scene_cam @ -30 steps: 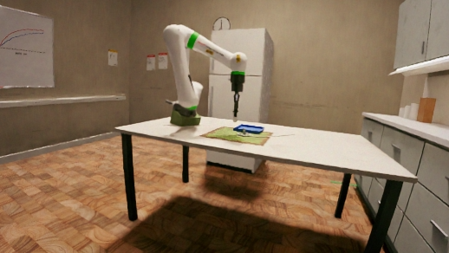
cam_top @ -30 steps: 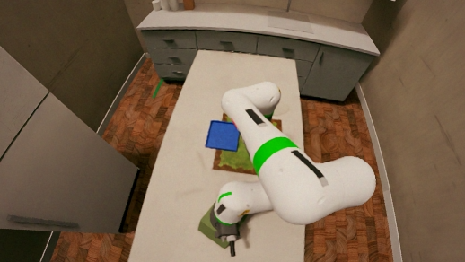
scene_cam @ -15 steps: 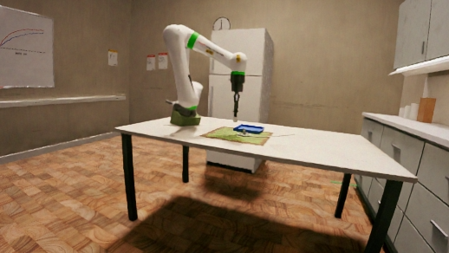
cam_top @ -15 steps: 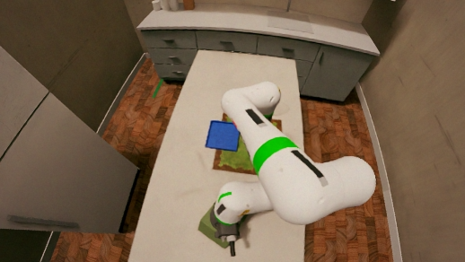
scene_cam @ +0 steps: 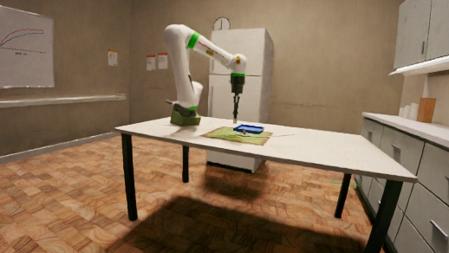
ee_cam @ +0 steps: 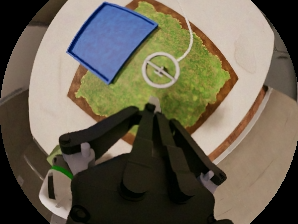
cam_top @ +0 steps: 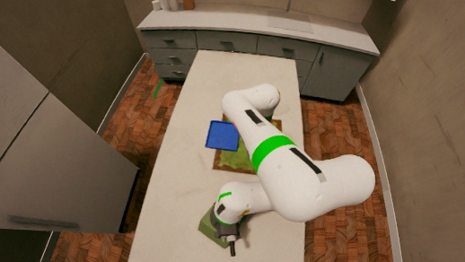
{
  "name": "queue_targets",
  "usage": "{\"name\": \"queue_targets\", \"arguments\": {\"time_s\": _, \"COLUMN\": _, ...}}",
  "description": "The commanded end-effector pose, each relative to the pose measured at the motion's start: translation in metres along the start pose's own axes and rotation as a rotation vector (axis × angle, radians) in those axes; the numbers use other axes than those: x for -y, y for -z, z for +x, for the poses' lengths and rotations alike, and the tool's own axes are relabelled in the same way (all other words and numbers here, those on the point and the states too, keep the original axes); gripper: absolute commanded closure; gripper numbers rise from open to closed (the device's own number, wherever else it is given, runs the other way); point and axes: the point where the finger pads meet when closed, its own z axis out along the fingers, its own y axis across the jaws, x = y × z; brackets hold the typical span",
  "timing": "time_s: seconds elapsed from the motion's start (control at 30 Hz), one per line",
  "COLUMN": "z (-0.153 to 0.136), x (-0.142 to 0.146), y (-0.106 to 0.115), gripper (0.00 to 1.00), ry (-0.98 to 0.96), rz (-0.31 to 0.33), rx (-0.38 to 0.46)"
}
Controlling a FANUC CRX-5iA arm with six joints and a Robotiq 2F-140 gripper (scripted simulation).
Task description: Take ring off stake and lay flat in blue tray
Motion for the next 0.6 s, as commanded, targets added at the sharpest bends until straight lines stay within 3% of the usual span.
{"name": "queue_targets", "arguments": {"time_s": 0.0, "z": 0.001, "x": 0.000, "y": -0.003, "gripper": 0.90, "ry": 0.000, "rz": -0.001, "rx": -0.001}}
{"name": "queue_targets", "arguments": {"time_s": 0.57, "z": 0.001, "x": 0.000, "y": -0.034, "gripper": 0.90, "ry": 0.000, "rz": -0.001, "rx": -0.001}}
